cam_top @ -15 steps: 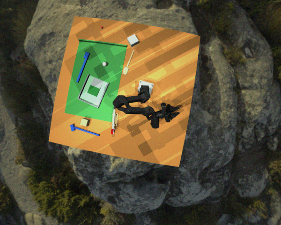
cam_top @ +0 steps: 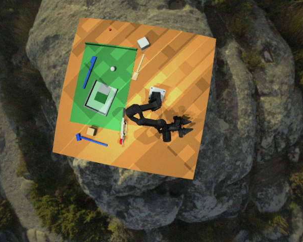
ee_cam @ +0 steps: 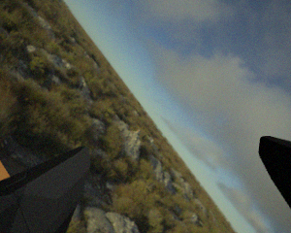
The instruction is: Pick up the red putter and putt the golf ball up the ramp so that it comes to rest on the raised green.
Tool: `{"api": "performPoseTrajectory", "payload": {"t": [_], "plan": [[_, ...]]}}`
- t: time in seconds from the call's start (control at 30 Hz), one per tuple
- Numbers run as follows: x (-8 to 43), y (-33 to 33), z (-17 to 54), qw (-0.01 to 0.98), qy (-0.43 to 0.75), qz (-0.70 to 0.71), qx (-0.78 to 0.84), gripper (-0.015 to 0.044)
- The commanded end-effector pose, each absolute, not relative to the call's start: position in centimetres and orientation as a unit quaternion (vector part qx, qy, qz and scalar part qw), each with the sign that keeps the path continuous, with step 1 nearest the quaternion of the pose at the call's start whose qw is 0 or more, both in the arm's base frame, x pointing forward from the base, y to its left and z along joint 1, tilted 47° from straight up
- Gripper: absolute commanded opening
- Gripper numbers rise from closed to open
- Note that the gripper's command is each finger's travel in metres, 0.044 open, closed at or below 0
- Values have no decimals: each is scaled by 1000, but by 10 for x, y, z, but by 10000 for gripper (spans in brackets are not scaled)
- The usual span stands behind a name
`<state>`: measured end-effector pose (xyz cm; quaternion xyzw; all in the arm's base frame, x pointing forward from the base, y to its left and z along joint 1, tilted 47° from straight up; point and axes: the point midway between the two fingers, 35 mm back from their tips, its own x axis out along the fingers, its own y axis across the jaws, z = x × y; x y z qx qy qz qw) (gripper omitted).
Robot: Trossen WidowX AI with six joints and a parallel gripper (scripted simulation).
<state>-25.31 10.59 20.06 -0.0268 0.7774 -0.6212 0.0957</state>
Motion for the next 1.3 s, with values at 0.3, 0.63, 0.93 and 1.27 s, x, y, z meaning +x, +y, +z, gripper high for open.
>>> {"api": "performPoseTrajectory", "payload": {"t": [0.3,0.63,0.93,1.27], "plan": [[-201,217,234,-55,697,-701,141,440],[-118,287,262,-208,597,-733,252,440],[-28,321,285,-350,494,-729,321,440],[79,324,314,-500,387,-682,367,440]]}}
